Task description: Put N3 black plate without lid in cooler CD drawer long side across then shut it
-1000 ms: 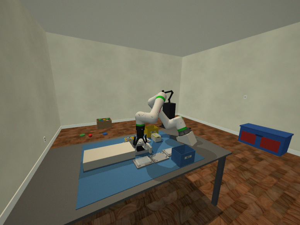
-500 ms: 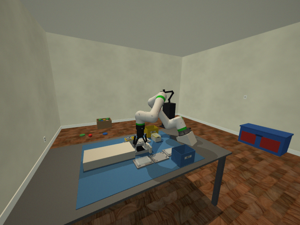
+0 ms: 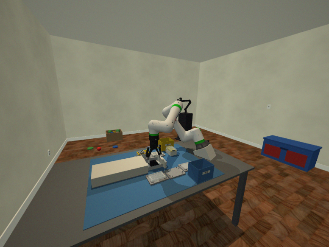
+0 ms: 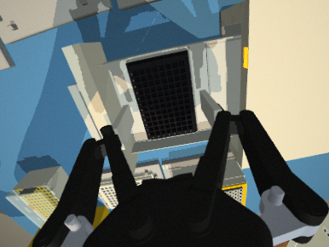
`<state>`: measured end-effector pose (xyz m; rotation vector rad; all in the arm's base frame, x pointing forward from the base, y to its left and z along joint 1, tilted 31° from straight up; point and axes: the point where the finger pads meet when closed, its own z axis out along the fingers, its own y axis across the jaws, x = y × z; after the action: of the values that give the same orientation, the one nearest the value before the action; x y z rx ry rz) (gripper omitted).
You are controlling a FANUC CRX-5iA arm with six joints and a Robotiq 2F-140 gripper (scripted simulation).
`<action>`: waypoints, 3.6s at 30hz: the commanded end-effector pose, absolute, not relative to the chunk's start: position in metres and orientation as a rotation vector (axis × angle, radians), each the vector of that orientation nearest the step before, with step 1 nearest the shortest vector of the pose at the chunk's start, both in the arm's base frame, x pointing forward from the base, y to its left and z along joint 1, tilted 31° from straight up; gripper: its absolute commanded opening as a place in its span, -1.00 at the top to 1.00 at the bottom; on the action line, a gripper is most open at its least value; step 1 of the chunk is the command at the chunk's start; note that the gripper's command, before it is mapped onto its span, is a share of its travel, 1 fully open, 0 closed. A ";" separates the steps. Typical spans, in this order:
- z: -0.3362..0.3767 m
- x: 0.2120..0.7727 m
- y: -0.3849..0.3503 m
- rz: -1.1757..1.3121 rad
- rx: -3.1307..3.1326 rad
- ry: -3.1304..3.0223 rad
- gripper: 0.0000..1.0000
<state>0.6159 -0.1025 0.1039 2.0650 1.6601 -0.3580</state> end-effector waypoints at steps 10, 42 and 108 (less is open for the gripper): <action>0.116 0.615 -0.095 -0.358 2.065 1.660 -0.33; 0.148 0.612 -0.076 -0.358 2.065 1.660 -0.33; 0.190 0.608 -0.052 -0.358 2.065 1.660 -0.33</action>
<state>0.6075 -0.0522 0.1893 2.0650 1.6601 -0.3581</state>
